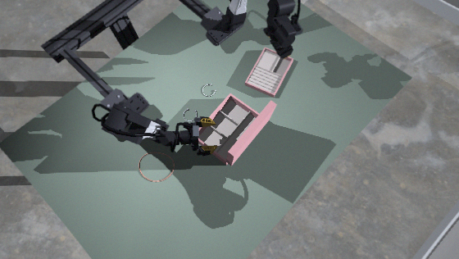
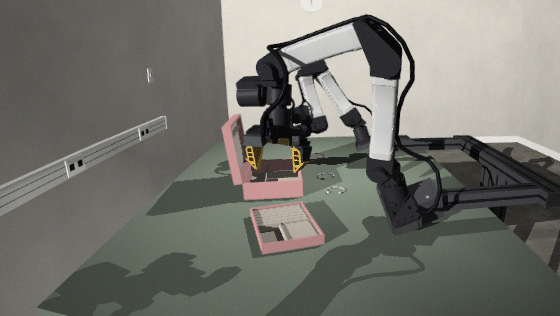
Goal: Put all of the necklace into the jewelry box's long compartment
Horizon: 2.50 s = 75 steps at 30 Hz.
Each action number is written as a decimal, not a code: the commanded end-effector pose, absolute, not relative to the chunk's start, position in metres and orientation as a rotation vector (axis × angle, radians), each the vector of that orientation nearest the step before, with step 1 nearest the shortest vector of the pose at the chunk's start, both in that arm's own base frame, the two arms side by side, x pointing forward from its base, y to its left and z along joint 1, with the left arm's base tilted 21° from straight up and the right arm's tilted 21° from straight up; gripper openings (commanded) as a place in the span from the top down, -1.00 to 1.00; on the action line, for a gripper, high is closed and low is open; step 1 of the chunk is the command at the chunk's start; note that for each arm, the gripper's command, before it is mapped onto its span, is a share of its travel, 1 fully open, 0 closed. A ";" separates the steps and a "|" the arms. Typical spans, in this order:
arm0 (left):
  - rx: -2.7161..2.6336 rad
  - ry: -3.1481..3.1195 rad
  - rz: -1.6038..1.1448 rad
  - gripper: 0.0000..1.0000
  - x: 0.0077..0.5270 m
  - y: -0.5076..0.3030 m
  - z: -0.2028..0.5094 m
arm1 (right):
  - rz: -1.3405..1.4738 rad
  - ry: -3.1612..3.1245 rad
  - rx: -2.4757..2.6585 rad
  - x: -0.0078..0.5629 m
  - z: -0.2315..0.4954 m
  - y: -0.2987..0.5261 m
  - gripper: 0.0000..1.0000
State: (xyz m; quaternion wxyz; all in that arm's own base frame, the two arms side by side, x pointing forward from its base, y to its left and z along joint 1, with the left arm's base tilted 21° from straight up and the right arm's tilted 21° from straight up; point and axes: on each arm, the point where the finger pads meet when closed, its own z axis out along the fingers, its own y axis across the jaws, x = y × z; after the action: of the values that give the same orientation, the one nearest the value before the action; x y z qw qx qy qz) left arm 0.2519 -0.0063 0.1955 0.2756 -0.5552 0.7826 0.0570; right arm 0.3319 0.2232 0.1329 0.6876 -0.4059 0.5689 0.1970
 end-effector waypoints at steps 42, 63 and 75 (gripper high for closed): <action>0.846 1.971 -0.339 -1.00 0.233 -0.400 0.192 | 0.290 1.706 -1.086 0.292 0.129 0.127 -1.00; 1.322 1.553 -0.451 -1.00 0.106 -0.490 0.186 | -0.056 2.167 -1.223 0.258 0.158 -0.007 -1.00; 1.302 1.612 -0.377 -1.00 0.119 -0.480 0.163 | -0.290 2.257 -1.303 0.269 0.169 -0.057 -1.00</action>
State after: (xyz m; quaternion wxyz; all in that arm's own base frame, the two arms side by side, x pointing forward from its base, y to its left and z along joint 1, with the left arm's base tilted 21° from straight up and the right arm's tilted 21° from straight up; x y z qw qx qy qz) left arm 0.1126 -0.4822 0.1695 0.4926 0.5471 0.6567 -0.1634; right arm 0.2674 -0.0440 0.1685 0.2951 -0.4510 0.8393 -0.0712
